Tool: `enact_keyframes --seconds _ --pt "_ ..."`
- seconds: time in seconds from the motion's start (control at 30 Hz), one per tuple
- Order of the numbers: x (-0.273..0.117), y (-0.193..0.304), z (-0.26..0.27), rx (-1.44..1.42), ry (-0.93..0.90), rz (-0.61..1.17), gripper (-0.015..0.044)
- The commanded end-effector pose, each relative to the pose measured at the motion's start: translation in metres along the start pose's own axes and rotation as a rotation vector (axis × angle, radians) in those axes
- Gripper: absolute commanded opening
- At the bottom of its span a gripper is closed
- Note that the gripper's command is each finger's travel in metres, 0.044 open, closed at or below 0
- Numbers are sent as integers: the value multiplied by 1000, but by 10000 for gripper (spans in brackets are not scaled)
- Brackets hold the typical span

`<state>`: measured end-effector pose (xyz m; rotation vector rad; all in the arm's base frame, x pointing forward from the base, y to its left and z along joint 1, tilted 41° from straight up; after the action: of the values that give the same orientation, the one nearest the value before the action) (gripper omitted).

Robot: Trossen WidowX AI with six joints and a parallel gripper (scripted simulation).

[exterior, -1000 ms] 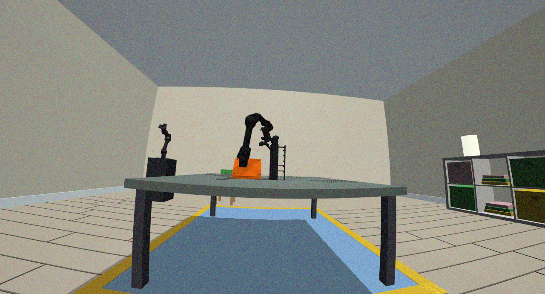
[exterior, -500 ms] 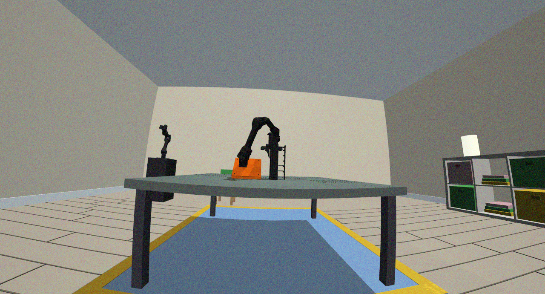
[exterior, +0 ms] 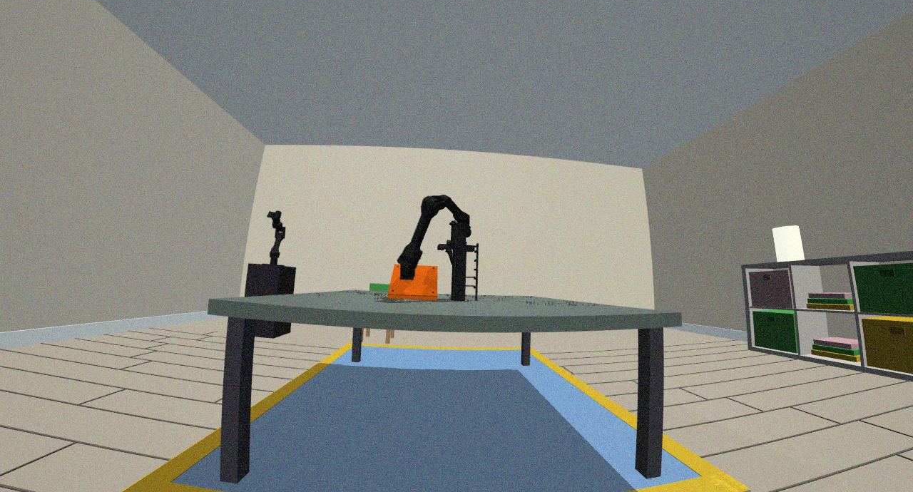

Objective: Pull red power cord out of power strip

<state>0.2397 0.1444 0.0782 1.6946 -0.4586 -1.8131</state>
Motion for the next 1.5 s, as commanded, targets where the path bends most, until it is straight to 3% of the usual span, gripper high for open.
enact_keyframes --seconds 0.0,0.83,0.97,1.23,1.47 --pt "1 8 2 -9 -1 8 160" --pt "13 22 5 -8 -1 9 160" --pt "11 21 4 -1 -3 4 55" --pt "11 21 4 -1 -3 4 2" --pt "10 15 2 -2 -3 3 0"
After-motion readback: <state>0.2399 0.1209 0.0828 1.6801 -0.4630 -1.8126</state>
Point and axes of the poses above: the point midway between the two fingers, 35 mm back from their tips, its own x axis out along the fingers, its own z axis across the jaws, y = z × x, the point moved 5 cm from there along -x, back along the fingers, and after that the axes turned 8 degrees about -x, right-handed, at the moved point
